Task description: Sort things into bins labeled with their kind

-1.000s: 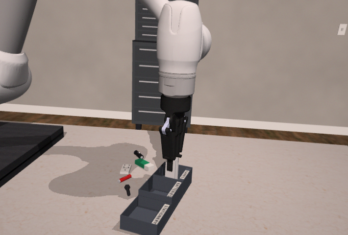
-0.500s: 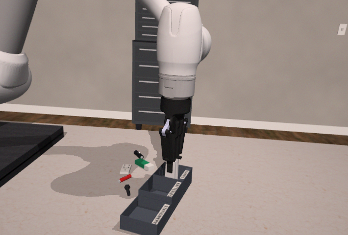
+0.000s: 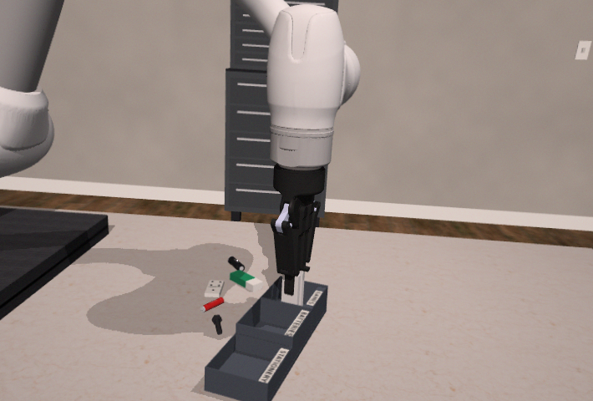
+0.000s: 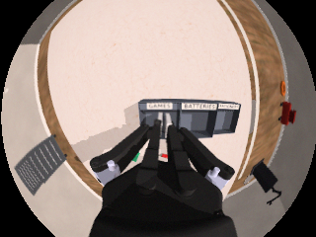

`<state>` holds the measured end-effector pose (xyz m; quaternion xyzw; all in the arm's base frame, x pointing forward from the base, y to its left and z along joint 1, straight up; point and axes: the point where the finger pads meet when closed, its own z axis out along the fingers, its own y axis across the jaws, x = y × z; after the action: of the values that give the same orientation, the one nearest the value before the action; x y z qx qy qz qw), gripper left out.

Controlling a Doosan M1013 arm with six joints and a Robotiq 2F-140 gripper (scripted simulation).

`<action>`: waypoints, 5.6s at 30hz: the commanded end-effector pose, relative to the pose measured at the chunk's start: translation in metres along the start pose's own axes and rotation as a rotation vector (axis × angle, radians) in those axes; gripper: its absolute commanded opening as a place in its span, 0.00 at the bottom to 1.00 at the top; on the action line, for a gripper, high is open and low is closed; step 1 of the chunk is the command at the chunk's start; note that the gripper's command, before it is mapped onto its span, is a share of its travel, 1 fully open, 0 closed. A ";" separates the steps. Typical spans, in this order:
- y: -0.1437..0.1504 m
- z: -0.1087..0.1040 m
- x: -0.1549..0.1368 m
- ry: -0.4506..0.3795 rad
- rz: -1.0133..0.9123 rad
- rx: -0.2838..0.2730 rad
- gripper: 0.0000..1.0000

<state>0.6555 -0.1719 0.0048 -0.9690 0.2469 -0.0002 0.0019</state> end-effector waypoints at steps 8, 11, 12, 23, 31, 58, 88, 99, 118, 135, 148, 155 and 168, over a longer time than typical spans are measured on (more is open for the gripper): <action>0.000 0.000 0.000 0.000 0.000 0.000 0.05; 0.000 0.000 0.000 0.000 0.000 0.000 0.05; 0.000 0.000 0.000 0.000 0.000 0.000 0.05; 0.000 -0.007 0.000 0.000 0.000 0.000 0.05; 0.000 -0.017 0.000 0.000 0.000 0.000 0.05; 0.000 -0.101 0.000 0.000 0.000 0.000 0.05; -0.039 -0.109 -0.069 0.000 0.341 0.000 0.23; -0.072 -0.058 -0.126 0.000 0.341 0.000 0.23; -0.073 -0.058 -0.126 0.000 0.341 0.000 0.23; -0.073 -0.050 -0.126 0.000 0.341 0.000 0.23; -0.073 -0.006 -0.126 0.000 0.341 0.000 0.23; -0.073 0.006 -0.126 0.000 0.341 0.000 0.23; -0.073 0.015 -0.126 0.000 0.341 0.000 0.23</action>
<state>0.5798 -0.0480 -0.0099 -0.9131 0.4077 0.0001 0.0019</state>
